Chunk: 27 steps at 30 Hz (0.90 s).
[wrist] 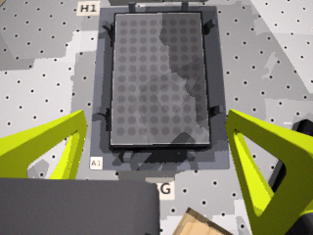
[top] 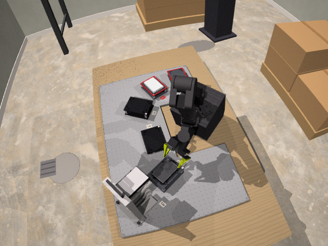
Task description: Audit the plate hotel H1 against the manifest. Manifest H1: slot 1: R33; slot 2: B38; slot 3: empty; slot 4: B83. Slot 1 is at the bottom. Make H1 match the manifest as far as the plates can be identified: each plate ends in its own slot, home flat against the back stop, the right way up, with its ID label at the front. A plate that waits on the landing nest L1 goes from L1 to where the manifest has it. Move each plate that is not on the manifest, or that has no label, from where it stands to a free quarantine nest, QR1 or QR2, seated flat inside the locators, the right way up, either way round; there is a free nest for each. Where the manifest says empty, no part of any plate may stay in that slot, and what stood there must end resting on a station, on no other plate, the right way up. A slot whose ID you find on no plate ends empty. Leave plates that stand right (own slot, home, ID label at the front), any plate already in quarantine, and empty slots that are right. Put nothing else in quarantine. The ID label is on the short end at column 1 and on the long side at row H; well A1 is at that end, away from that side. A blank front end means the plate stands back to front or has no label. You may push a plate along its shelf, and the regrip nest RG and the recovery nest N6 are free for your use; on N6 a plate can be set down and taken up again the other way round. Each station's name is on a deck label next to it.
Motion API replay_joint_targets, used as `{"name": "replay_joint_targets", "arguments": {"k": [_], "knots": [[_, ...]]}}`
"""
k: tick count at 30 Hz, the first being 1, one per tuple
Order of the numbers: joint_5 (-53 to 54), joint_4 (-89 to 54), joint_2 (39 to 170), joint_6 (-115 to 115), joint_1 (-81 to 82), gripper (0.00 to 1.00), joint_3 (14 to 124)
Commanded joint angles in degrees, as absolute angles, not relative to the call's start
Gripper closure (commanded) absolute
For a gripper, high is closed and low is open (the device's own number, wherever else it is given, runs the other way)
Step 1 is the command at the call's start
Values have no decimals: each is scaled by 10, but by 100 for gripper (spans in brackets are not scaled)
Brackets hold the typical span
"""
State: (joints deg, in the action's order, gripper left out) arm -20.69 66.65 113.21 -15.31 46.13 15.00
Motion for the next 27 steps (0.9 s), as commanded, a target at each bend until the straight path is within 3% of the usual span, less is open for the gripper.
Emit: {"name": "replay_joint_targets", "arguments": {"k": [1,27], "knots": [[-214,635,1110,-157,469,0,135],[-225,472,933,-165,482,0,129]]}}
